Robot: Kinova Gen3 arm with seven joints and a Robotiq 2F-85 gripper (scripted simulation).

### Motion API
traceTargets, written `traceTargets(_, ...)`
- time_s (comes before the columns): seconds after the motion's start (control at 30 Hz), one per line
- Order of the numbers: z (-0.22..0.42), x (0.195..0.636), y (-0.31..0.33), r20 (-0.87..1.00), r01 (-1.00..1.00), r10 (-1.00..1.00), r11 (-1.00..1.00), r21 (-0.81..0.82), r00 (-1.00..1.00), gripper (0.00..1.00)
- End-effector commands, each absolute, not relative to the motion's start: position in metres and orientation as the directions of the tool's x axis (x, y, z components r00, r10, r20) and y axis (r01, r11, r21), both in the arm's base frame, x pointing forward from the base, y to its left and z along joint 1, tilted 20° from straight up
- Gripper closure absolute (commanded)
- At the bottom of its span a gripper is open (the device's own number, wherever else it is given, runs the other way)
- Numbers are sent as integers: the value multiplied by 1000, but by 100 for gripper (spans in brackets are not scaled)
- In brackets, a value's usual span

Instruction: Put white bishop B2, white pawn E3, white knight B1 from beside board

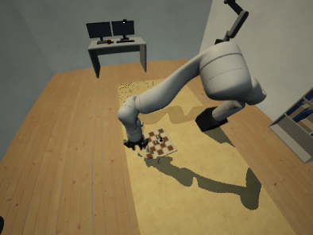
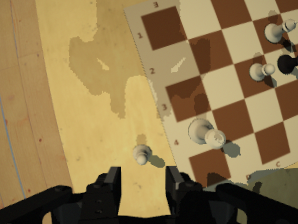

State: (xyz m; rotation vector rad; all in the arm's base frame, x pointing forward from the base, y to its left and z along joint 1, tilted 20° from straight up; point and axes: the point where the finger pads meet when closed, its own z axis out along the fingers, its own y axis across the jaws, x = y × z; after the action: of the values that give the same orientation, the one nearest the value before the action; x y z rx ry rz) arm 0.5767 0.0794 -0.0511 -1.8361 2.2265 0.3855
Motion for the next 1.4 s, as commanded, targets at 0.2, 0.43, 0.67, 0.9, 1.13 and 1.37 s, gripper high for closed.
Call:
traceTargets(0.2, -61, 577, 82, -339, -982, -922, 180, 58, -189, 66)
traceTargets(0.43, -71, 577, 86, -339, -982, -922, 180, 58, -189, 66)
traceTargets(0.67, -81, 577, 90, -339, -982, -922, 180, 58, -189, 66)
traceTargets(0.9, -86, 578, 91, -339, -982, -922, 180, 58, -189, 66)
traceTargets(1.13, -90, 578, 93, -339, -982, -922, 180, 58, -189, 66)
traceTargets(1.37, -91, 578, 93, -339, -982, -922, 180, 58, -189, 66)
